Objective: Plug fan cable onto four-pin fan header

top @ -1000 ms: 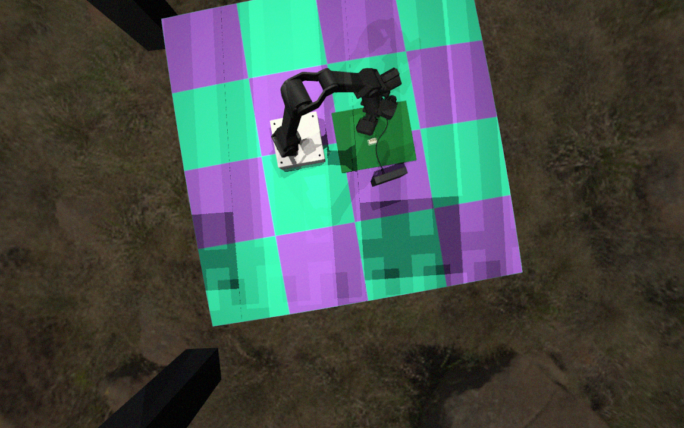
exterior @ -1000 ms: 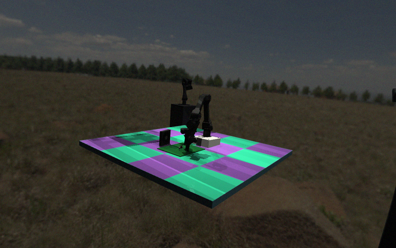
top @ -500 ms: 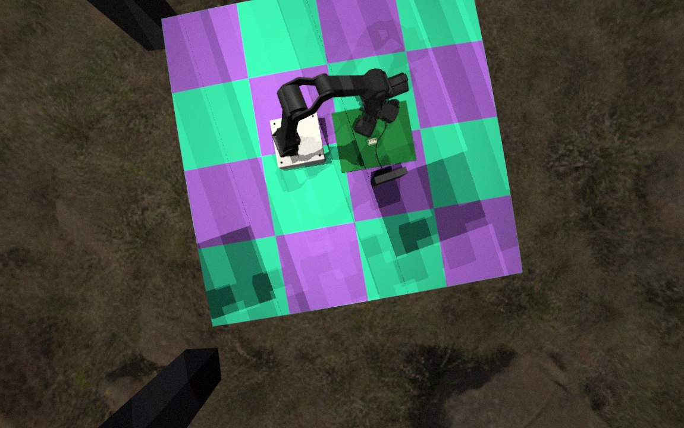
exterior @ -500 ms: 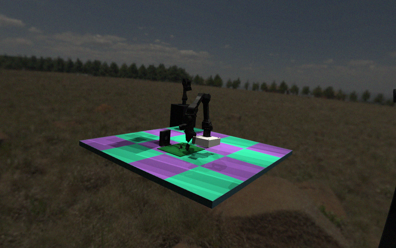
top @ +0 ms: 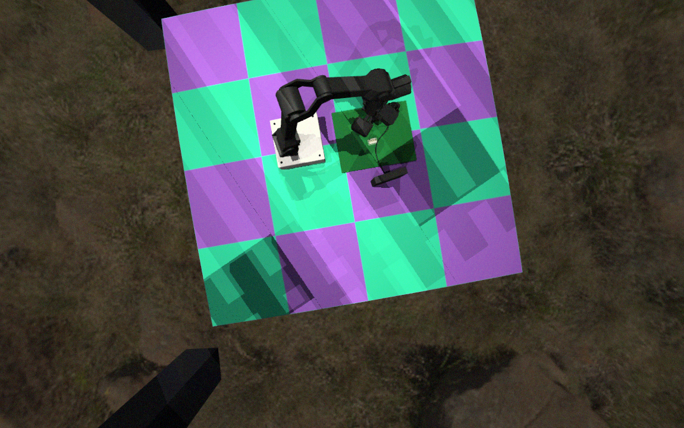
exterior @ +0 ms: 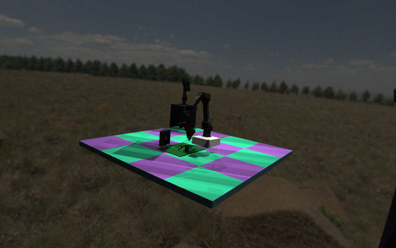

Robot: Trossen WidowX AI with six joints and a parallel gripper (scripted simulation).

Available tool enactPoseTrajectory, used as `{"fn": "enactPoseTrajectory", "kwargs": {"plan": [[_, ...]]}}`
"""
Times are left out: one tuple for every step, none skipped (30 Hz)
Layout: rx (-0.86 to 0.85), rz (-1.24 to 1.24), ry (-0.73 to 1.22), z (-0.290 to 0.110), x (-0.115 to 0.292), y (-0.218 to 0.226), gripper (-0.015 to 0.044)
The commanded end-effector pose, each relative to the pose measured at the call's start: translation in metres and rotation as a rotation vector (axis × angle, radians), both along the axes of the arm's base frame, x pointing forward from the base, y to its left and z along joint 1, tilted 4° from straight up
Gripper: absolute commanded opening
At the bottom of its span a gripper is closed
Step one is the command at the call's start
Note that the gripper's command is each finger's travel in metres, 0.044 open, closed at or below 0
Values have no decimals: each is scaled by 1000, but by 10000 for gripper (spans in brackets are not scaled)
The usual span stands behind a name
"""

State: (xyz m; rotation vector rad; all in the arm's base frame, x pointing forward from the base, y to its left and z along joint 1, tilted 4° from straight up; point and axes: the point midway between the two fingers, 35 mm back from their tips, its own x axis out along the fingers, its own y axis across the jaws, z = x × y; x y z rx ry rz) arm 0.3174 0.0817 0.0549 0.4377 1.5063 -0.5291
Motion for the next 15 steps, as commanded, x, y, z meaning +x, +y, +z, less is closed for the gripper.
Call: {"fn": "enactPoseTrajectory", "kwargs": {"plan": [[5,-228,-20,10,6,3,415],[6,-323,-25,13,7,4,440],[6,-418,-29,16,9,5,440],[7,-513,-34,20,10,6,440],[7,-608,-38,23,11,7,440],[7,-704,-42,26,12,8,440],[7,-799,-46,29,13,9,440],[7,-894,-49,32,14,10,440],[6,-990,-53,36,15,11,440],[5,-1085,-56,39,16,11,440],[4,-1180,-60,42,17,12,440],[3,-1276,-63,45,18,13,440],[2,-1371,-66,48,19,14,440],[0,-1466,-70,51,19,14,440],[-2,-1562,-73,55,20,15,440]]}}
